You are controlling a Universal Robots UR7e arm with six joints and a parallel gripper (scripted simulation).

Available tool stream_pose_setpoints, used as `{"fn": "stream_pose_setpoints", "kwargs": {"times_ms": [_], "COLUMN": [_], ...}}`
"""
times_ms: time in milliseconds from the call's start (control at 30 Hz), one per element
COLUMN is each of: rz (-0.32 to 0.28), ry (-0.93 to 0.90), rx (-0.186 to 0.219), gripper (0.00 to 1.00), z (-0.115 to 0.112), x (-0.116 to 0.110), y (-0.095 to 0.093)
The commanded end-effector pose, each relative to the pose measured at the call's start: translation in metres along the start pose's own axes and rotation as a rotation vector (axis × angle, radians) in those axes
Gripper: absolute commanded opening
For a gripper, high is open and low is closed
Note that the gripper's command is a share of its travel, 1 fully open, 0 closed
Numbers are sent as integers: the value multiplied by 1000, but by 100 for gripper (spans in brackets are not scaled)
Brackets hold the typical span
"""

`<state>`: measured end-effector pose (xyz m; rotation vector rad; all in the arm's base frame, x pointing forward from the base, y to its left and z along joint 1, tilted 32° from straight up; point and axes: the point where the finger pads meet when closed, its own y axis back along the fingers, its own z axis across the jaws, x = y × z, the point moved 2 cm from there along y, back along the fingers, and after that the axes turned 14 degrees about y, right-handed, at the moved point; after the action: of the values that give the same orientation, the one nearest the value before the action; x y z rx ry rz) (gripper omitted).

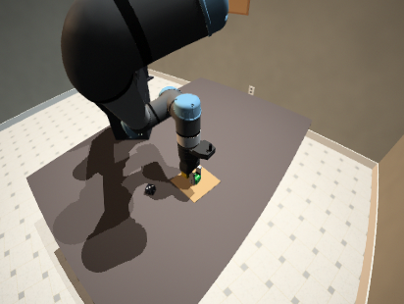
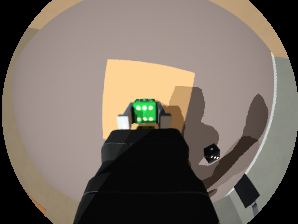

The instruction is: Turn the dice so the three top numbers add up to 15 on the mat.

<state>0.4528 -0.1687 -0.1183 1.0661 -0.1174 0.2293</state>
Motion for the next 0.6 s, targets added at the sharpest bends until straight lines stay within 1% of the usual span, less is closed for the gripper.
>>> {"fn": "stream_pose_setpoints", "kwargs": {"times_ms": [0, 100, 133, 267, 300, 367, 400, 467, 500, 567], "rz": [1, 1, 1, 1, 1, 1, 1, 1, 1, 1], "ry": [0, 0, 0, 0, 0, 0, 0, 0, 0, 0], "rx": [0, 0, 0, 0, 0, 0, 0, 0, 0, 0], "gripper": [57, 57, 63, 63, 69, 69, 75, 75, 81, 81], "z": [0, 0, 0, 0, 0, 0, 0, 0, 0, 0], "x": [0, 0, 0, 0, 0, 0, 0, 0, 0, 0], "y": [0, 0, 0, 0, 0, 0, 0, 0, 0, 0]}}
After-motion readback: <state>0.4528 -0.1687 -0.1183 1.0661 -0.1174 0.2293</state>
